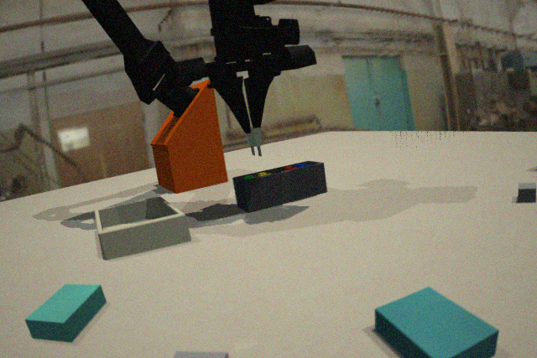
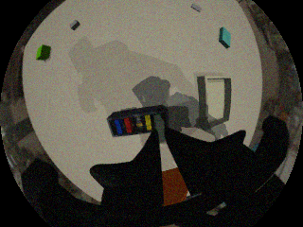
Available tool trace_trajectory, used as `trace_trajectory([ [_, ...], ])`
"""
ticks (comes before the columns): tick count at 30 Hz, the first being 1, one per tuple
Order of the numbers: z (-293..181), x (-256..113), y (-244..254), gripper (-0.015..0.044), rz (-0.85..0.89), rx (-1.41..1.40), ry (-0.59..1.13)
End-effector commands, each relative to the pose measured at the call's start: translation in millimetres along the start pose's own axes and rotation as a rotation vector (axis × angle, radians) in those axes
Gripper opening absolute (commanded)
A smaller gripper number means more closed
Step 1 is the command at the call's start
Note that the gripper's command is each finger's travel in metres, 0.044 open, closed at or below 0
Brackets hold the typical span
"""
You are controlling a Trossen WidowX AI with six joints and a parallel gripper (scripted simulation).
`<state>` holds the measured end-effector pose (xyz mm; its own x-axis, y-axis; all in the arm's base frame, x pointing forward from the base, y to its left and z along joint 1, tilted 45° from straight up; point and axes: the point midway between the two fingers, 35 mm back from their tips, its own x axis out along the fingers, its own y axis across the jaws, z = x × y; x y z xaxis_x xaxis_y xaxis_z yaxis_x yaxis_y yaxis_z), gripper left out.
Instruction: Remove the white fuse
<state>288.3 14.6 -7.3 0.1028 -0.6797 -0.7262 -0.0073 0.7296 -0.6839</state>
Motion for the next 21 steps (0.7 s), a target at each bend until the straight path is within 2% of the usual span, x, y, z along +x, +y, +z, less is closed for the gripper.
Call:
trace_trajectory([
  [1, 7.4, -1.3, -24.5, 0.0, 0.002, 0.0, -0.004],
  [21, 3.6, -4.3, -164.5, 0.0, -0.029, 0.003, -0.007],
])
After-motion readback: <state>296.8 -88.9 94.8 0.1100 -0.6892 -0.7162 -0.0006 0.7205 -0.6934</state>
